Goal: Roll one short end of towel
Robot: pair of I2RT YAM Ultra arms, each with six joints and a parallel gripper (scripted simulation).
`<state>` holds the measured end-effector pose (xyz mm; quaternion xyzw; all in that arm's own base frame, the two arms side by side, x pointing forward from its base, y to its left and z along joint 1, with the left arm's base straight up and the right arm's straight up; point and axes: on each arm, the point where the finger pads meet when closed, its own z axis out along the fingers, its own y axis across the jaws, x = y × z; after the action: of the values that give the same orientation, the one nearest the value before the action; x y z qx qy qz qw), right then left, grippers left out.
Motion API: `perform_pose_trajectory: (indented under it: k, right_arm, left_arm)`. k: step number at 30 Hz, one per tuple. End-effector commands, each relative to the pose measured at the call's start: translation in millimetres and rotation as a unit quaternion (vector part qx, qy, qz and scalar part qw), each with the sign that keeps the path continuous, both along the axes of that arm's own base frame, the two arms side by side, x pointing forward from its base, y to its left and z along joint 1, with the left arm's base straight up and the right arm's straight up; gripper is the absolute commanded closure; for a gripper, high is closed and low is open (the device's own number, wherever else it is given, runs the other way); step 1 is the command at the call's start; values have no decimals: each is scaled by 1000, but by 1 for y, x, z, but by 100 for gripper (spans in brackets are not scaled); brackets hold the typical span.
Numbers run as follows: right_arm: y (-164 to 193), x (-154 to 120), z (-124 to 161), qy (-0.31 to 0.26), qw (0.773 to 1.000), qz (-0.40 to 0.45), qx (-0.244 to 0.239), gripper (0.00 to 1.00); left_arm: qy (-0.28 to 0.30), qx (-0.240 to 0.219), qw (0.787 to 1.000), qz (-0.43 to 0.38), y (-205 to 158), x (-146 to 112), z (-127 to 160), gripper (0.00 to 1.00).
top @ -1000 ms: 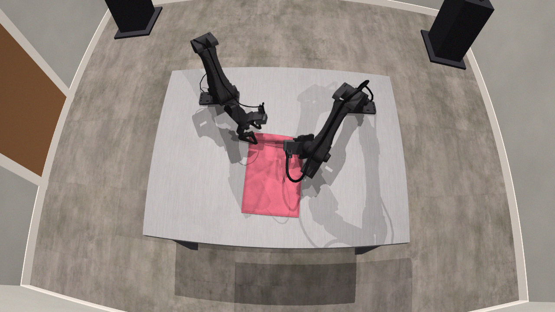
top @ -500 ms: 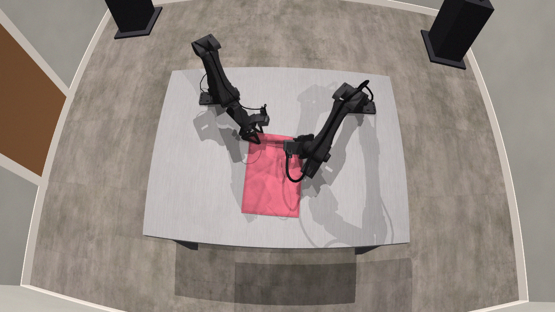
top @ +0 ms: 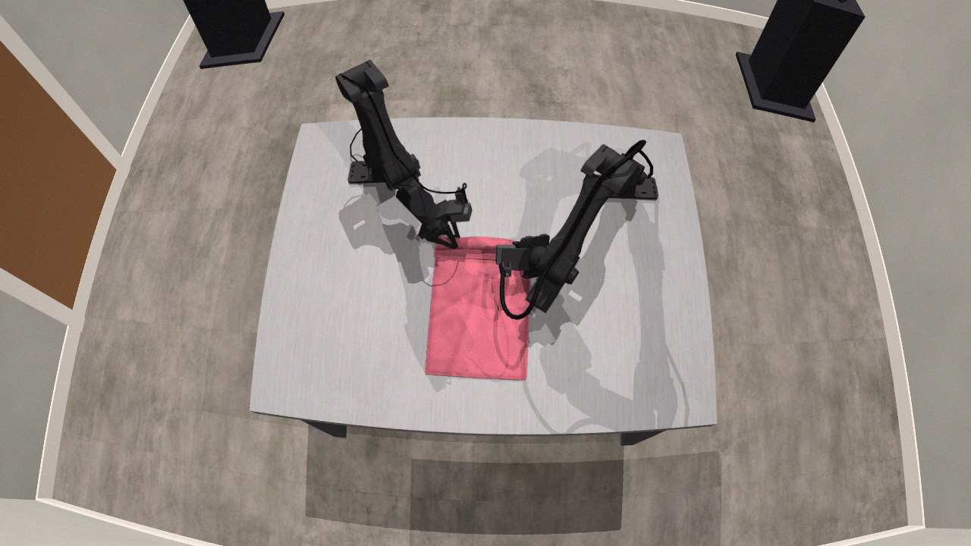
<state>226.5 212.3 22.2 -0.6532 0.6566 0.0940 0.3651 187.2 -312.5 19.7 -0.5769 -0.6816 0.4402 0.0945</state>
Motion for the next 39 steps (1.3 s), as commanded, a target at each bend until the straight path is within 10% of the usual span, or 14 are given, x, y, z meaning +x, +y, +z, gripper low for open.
perform_pose_trajectory:
  k: [1, 28, 39]
  right_arm:
    - [1, -3, -5, 6, 1000, 0, 0, 70]
    - [1, -3, -5, 6, 1000, 0, 0, 86]
    - [1, -3, -5, 6, 1000, 0, 0, 86]
  left_arm:
    - [-2, -11, 1000, 2, -4, 6, 4, 91]
    - [-2, -11, 1000, 2, -4, 6, 4, 91]
    - [-2, -11, 1000, 2, -4, 6, 12, 45]
